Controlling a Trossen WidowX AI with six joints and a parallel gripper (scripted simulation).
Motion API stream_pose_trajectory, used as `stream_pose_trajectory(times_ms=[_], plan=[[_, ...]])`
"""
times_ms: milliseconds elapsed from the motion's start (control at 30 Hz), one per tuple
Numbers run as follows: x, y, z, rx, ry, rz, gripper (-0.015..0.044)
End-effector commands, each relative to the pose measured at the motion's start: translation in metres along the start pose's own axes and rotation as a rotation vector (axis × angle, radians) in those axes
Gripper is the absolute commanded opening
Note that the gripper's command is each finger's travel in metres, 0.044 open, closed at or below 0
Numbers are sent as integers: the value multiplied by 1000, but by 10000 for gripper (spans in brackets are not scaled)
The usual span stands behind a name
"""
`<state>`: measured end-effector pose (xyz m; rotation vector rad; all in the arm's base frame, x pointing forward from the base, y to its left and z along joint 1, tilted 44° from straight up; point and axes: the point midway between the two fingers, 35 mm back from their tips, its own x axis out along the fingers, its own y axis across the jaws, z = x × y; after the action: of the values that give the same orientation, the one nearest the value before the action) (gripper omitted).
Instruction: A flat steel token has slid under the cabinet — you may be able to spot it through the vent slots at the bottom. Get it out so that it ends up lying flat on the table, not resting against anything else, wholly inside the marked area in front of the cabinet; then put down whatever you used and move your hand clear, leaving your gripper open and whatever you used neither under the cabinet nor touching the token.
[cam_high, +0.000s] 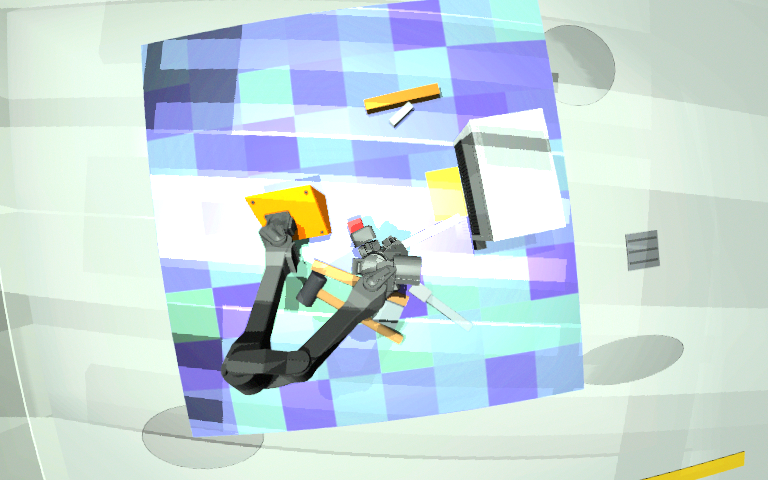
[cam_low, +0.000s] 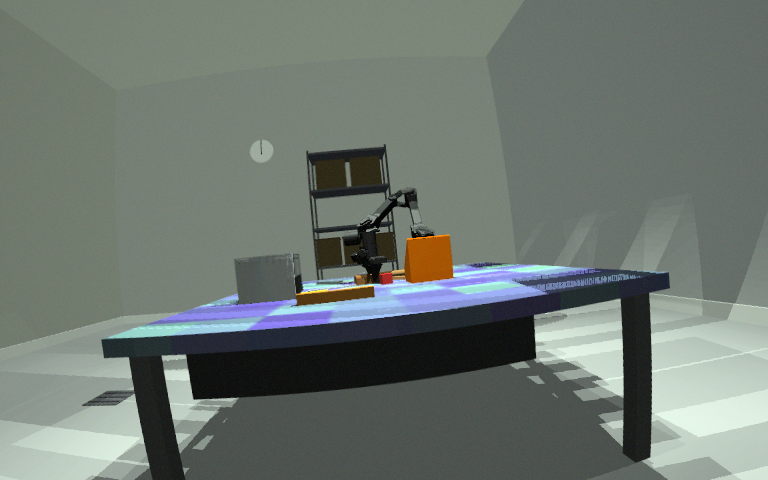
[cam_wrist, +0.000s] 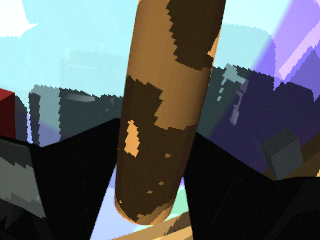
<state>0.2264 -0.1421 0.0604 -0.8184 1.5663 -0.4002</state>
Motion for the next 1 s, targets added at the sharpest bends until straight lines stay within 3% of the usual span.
stream_pose_trajectory(times_ms=[0, 967], plan=[[0, -1, 2, 3, -1, -1, 0], [0, -2, 35, 9, -1, -2, 0]])
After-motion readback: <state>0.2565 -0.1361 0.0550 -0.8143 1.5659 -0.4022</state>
